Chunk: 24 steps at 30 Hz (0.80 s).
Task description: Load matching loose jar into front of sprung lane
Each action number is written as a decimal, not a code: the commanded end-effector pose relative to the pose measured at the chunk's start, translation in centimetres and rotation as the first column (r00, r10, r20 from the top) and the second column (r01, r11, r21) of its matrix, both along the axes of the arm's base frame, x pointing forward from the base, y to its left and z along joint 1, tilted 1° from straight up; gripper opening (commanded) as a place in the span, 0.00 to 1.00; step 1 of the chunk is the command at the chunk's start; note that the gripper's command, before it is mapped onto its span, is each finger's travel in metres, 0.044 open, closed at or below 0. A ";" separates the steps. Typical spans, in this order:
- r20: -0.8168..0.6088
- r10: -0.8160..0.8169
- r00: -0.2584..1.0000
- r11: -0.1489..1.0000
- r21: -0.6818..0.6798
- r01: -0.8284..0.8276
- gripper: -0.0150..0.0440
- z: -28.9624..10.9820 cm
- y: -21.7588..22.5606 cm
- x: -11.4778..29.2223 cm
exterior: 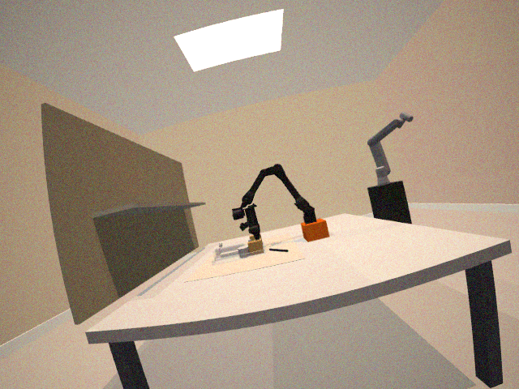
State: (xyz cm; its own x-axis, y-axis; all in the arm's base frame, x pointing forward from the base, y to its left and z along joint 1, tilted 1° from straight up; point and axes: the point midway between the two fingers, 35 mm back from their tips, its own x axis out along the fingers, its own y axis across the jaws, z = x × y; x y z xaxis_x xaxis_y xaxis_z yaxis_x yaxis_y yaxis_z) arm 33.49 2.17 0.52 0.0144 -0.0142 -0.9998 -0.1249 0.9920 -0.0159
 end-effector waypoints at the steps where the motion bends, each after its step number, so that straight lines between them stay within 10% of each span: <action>1: 0.027 -0.003 1.000 1.000 0.002 0.003 0.25 0.0 0.0 0.7; 24: 0.027 -0.003 1.000 1.000 0.002 0.003 0.25 -0.7 0.0 0.6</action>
State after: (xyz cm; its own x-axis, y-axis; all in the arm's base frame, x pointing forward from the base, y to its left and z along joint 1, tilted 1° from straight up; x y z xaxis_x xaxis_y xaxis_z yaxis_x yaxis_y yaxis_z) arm 33.53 2.17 -0.17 0.0168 -0.0140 -0.9998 -0.1248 0.9921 -0.0160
